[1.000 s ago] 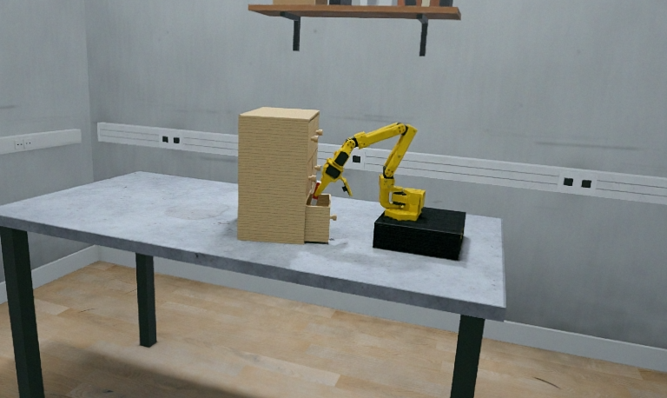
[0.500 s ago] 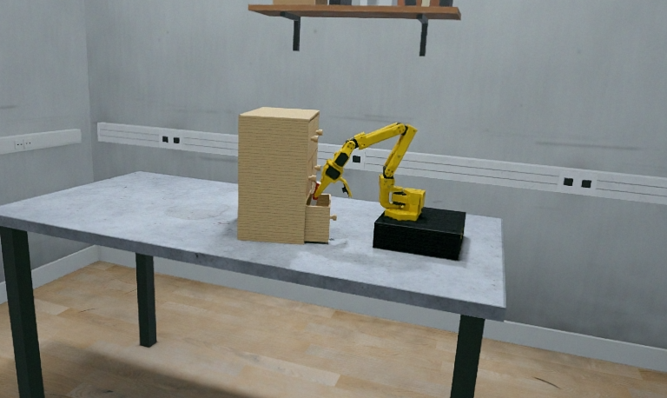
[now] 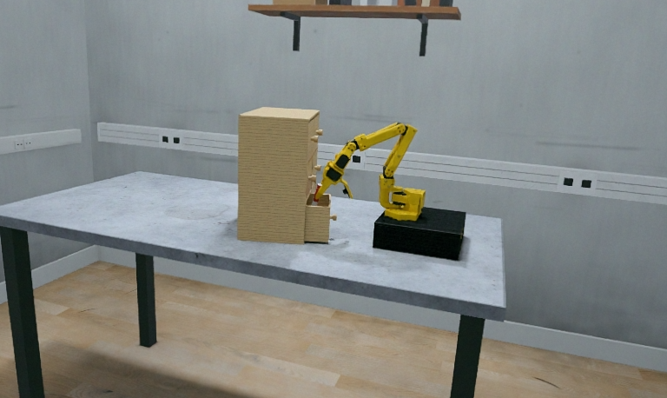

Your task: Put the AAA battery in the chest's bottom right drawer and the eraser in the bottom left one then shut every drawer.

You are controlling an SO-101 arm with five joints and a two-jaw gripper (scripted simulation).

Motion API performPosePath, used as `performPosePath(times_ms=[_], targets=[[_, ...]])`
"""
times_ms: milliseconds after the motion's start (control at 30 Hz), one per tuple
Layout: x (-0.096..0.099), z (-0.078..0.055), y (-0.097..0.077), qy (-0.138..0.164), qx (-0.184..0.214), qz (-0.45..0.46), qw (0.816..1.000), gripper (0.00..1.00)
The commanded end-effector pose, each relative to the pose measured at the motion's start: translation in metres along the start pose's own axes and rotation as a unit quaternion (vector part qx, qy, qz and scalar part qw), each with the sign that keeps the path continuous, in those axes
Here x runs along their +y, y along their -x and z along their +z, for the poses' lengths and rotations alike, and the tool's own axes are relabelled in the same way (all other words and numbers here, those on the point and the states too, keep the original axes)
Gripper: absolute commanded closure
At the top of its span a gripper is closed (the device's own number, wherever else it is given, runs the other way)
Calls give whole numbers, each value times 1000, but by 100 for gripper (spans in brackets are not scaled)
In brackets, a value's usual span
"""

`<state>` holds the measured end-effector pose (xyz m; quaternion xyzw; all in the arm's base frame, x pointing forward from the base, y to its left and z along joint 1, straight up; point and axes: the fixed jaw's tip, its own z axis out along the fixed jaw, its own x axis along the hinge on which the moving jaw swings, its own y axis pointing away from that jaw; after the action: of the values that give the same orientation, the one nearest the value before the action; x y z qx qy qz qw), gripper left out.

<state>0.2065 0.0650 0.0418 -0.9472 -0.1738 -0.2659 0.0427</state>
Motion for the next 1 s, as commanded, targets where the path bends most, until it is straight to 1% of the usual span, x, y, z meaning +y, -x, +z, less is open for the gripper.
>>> performPosePath(times_ms=[0,467,967], targets=[[-2,3,6,-3,-10,0,1000,100],[-2,3,6,-3,-10,0,1000,100],[-2,3,6,-3,-10,0,1000,85]])
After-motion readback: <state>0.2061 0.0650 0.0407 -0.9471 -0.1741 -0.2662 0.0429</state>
